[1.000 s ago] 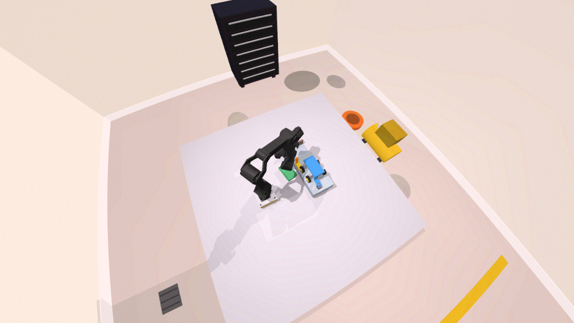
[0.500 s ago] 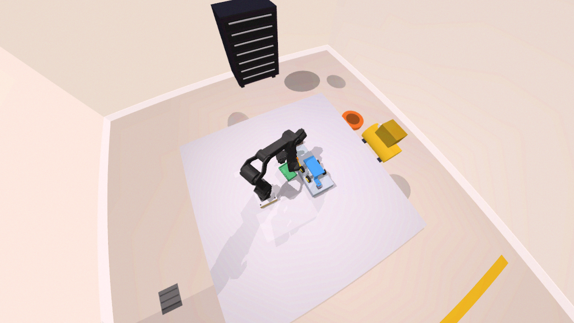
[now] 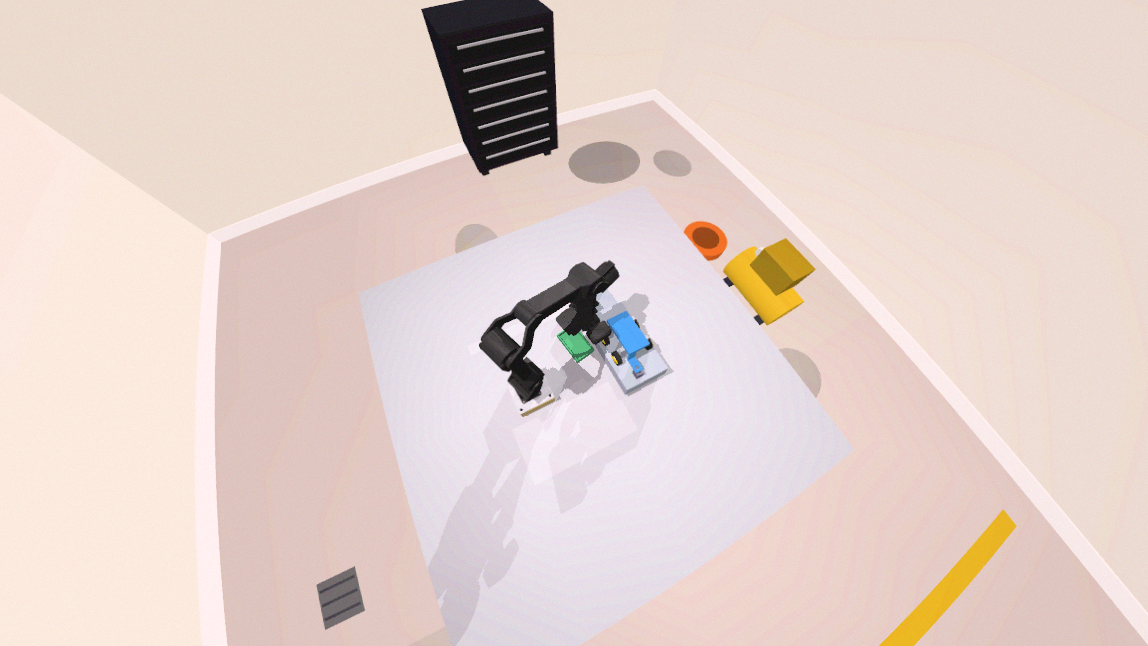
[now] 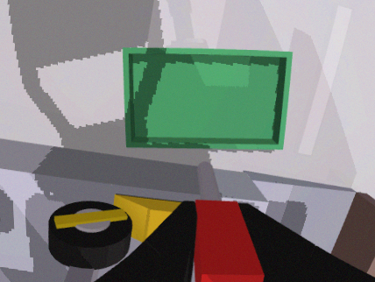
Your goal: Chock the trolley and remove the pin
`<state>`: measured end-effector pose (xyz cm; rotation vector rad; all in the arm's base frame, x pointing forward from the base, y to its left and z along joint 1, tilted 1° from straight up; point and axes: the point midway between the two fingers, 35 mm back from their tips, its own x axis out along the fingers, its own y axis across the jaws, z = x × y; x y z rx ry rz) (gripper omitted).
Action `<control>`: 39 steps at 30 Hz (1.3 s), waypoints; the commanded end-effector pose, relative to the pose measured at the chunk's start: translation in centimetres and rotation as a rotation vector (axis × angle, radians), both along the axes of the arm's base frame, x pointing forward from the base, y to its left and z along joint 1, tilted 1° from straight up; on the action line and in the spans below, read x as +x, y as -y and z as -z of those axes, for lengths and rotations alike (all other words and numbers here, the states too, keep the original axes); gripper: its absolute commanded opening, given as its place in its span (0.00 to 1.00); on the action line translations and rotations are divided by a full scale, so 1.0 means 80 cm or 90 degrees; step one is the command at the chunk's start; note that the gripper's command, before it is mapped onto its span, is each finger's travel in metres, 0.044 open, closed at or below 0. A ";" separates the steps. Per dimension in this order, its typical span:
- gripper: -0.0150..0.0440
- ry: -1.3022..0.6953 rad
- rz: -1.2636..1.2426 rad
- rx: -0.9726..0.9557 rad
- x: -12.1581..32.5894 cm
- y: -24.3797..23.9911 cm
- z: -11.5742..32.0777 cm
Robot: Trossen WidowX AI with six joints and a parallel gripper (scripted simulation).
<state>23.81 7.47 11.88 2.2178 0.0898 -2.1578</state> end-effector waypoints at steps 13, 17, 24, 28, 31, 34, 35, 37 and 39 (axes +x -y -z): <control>0.25 -0.002 -0.028 0.006 -0.027 -0.002 0.024; 0.25 -0.003 -0.029 0.006 -0.029 -0.002 0.026; 0.25 -0.012 -0.030 0.080 -0.029 -0.007 0.043; 0.25 -0.013 -0.031 0.113 -0.029 -0.015 0.061; 0.25 -0.013 -0.031 0.117 -0.030 -0.020 0.072; 0.25 -0.014 -0.031 0.117 -0.030 -0.027 0.084; 0.25 -0.014 -0.031 0.118 -0.031 -0.029 0.088; 0.25 -0.014 -0.031 0.118 -0.031 -0.033 0.095; 0.25 -0.014 -0.031 0.118 -0.032 -0.037 0.102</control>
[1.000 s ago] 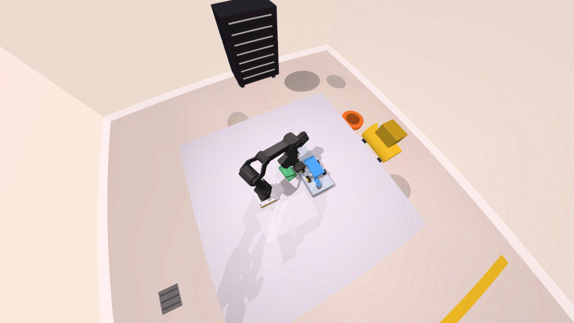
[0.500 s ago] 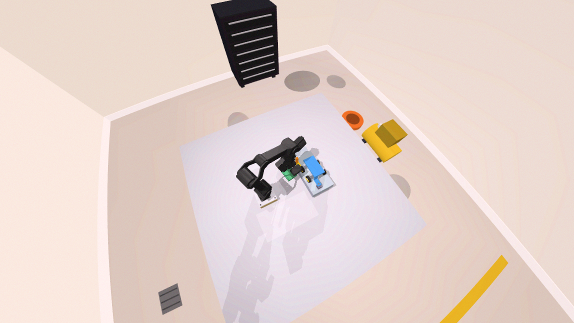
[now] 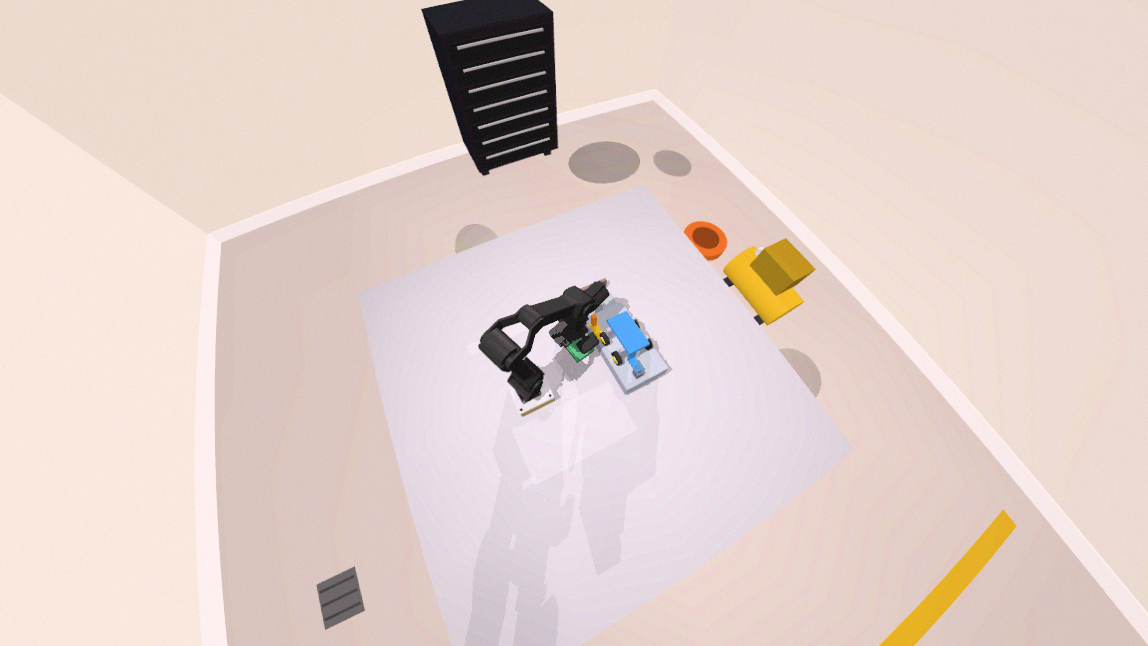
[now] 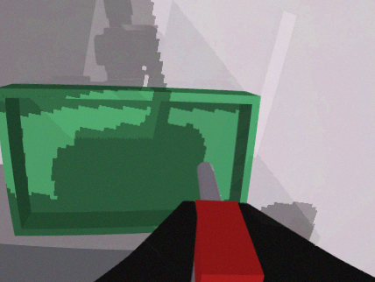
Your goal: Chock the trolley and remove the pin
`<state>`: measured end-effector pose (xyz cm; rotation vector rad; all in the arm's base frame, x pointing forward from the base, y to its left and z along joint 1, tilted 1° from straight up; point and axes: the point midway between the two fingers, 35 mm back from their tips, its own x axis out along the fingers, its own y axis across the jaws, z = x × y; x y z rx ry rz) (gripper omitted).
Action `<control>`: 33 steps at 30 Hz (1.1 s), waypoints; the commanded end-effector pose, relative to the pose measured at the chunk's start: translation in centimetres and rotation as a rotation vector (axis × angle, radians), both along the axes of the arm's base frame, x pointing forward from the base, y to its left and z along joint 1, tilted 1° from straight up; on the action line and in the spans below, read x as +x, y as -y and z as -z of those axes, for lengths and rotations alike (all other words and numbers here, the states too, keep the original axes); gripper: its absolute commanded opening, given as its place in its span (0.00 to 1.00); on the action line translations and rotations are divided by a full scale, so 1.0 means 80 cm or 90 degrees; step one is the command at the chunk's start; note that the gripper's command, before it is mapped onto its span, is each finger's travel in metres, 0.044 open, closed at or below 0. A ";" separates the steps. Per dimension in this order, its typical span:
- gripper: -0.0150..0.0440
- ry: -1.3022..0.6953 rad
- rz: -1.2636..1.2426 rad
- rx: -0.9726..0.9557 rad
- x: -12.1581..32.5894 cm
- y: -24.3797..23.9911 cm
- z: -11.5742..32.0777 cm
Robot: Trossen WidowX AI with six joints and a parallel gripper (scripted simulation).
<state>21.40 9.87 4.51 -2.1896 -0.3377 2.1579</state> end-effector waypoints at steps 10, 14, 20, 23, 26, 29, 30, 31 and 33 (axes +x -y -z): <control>0.52 -0.002 0.000 0.004 -0.002 -0.006 0.013; 0.58 -0.002 0.000 0.003 -0.002 -0.002 0.014; 0.58 -0.001 0.000 0.003 -0.001 0.004 0.016; 0.58 -0.001 0.000 0.003 -0.001 0.007 0.017; 0.58 -0.001 0.000 0.003 0.000 0.009 0.019; 0.58 -0.001 0.000 0.003 0.000 0.012 0.020; 0.58 -0.001 0.000 0.003 0.000 0.013 0.020; 0.58 -0.001 0.000 0.003 0.000 0.014 0.021; 0.58 -0.001 0.000 0.003 0.000 0.015 0.021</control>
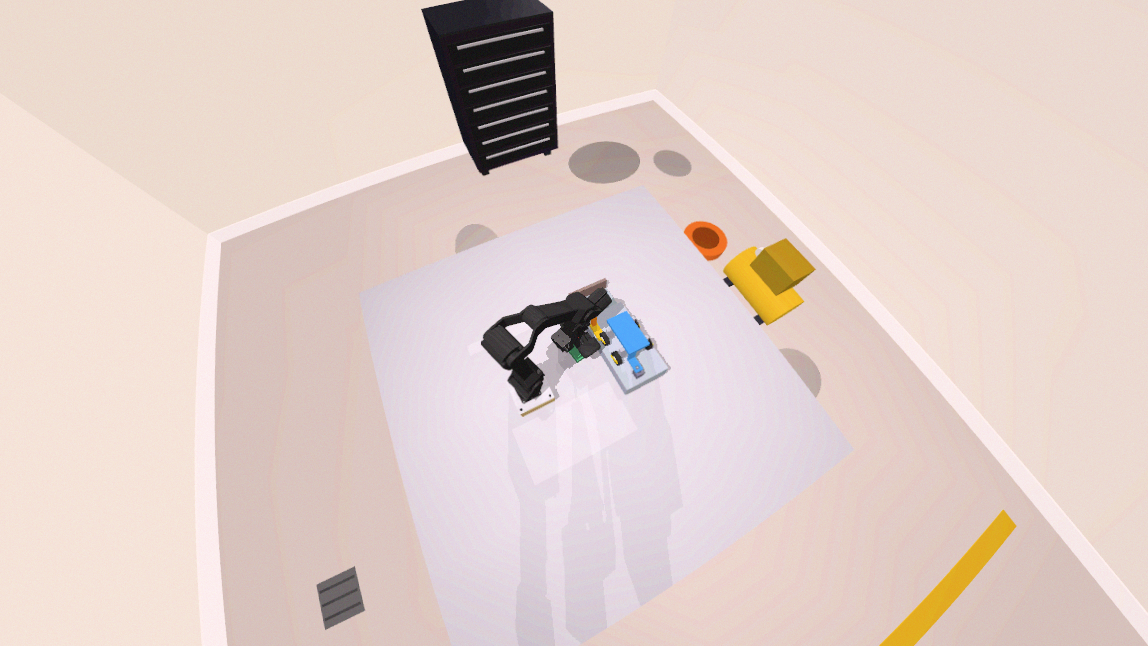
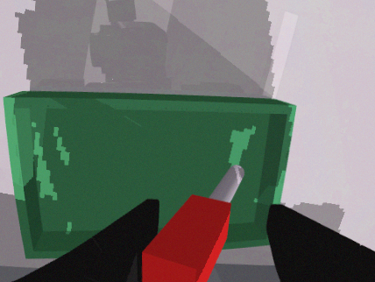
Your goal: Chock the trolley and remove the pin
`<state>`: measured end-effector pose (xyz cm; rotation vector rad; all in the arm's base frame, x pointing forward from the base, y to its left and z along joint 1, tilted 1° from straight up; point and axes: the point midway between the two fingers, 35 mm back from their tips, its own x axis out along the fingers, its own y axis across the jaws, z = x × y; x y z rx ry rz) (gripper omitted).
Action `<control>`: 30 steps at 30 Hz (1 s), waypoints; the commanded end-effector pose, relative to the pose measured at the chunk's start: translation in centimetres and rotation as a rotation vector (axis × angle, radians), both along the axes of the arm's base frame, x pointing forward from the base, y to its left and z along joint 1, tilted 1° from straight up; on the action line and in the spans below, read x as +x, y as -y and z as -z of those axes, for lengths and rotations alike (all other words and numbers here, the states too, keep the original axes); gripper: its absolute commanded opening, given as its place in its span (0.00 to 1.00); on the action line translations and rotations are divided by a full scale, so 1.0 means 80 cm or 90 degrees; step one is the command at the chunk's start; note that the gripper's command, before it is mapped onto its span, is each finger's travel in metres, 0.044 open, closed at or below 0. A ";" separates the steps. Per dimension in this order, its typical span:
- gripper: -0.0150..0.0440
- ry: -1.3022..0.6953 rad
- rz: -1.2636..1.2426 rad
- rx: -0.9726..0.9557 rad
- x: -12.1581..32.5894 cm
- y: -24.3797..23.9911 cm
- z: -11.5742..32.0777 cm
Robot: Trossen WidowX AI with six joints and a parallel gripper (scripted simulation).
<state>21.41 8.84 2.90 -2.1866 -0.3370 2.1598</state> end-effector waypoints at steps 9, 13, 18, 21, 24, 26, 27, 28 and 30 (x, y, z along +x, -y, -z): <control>0.58 0.000 -0.001 0.002 0.001 0.010 0.006; 0.58 0.000 -0.001 0.002 0.002 0.013 0.008; 0.58 0.000 -0.001 0.002 0.002 0.017 0.010; 0.58 0.000 -0.001 0.002 0.003 0.019 0.012; 0.58 0.000 -0.001 0.002 0.003 0.021 0.014; 0.58 0.000 -0.001 0.001 0.003 0.023 0.015; 0.58 0.000 -0.001 0.001 0.003 0.024 0.016; 0.58 0.000 -0.001 0.001 0.003 0.024 0.016; 0.58 0.000 -0.001 0.001 0.004 0.026 0.018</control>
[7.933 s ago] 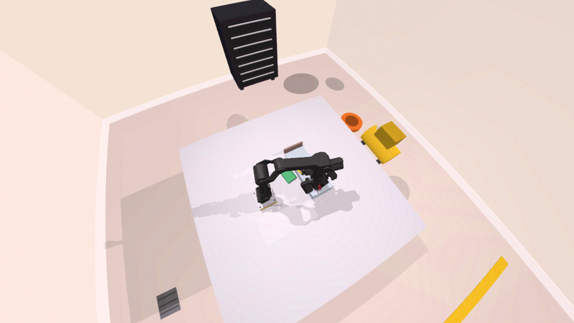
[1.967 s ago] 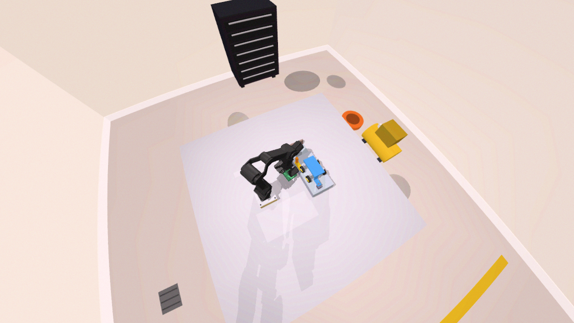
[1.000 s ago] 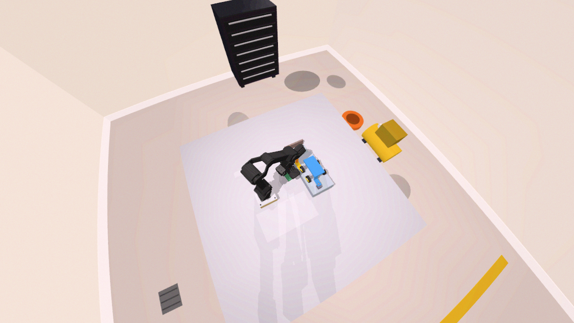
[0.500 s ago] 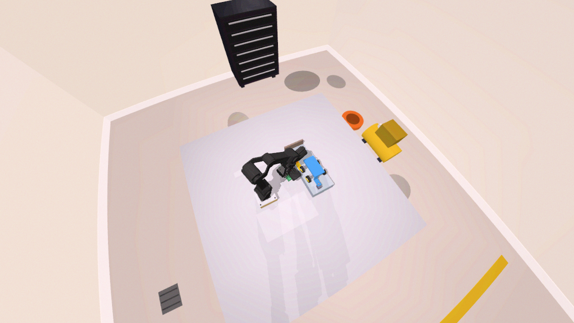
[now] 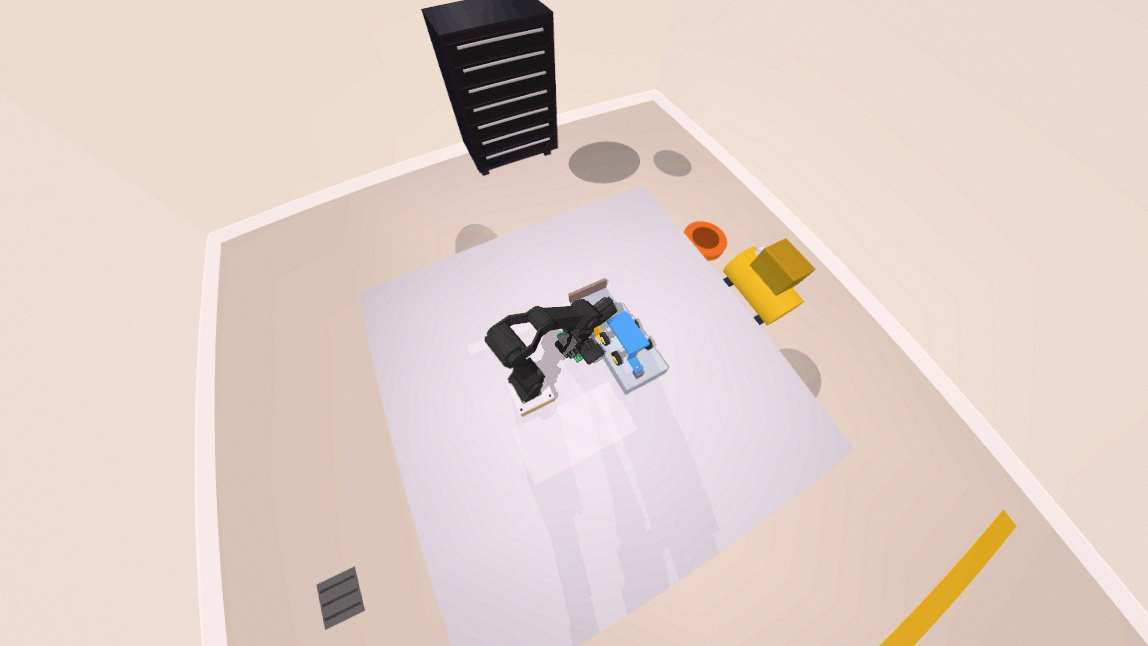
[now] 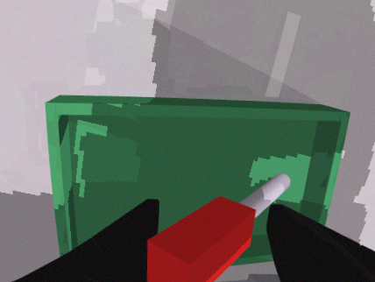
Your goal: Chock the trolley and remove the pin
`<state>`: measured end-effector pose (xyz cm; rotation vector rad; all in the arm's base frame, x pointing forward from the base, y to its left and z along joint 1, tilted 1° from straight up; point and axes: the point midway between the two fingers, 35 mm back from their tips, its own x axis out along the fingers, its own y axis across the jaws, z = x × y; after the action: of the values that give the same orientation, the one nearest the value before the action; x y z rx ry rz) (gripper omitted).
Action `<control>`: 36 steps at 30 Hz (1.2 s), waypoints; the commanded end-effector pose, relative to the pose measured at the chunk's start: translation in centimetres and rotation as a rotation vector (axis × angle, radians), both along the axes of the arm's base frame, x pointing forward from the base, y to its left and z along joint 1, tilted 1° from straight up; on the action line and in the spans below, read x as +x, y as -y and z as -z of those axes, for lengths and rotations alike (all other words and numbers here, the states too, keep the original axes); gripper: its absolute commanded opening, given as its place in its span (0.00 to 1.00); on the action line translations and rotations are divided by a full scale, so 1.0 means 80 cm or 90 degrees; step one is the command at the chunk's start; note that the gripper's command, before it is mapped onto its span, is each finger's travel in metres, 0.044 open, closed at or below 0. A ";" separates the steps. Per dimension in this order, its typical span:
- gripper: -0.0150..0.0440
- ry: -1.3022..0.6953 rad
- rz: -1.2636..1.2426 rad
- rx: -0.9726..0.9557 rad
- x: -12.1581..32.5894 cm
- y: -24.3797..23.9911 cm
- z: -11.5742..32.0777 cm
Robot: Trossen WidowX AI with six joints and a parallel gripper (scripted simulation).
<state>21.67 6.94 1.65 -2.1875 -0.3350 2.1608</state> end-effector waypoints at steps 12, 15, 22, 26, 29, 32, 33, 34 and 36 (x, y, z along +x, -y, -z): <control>0.58 0.000 -0.001 0.002 0.002 0.010 0.009; 0.58 0.000 -0.001 0.002 0.002 0.012 0.011; 0.83 -0.001 0.000 0.002 0.001 0.010 0.009; 0.83 -0.001 0.000 0.002 0.001 0.010 0.009; 0.83 -0.001 0.000 0.002 0.001 0.010 -0.001; 0.83 0.000 -0.001 0.002 0.000 0.011 -0.017; 0.83 0.000 -0.001 0.002 -0.001 0.011 -0.021; 0.88 0.000 -0.001 0.002 -0.001 0.011 -0.022; 0.96 0.000 -0.001 0.002 0.000 0.011 -0.028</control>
<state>21.70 6.07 3.20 -2.1875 -0.3361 2.1562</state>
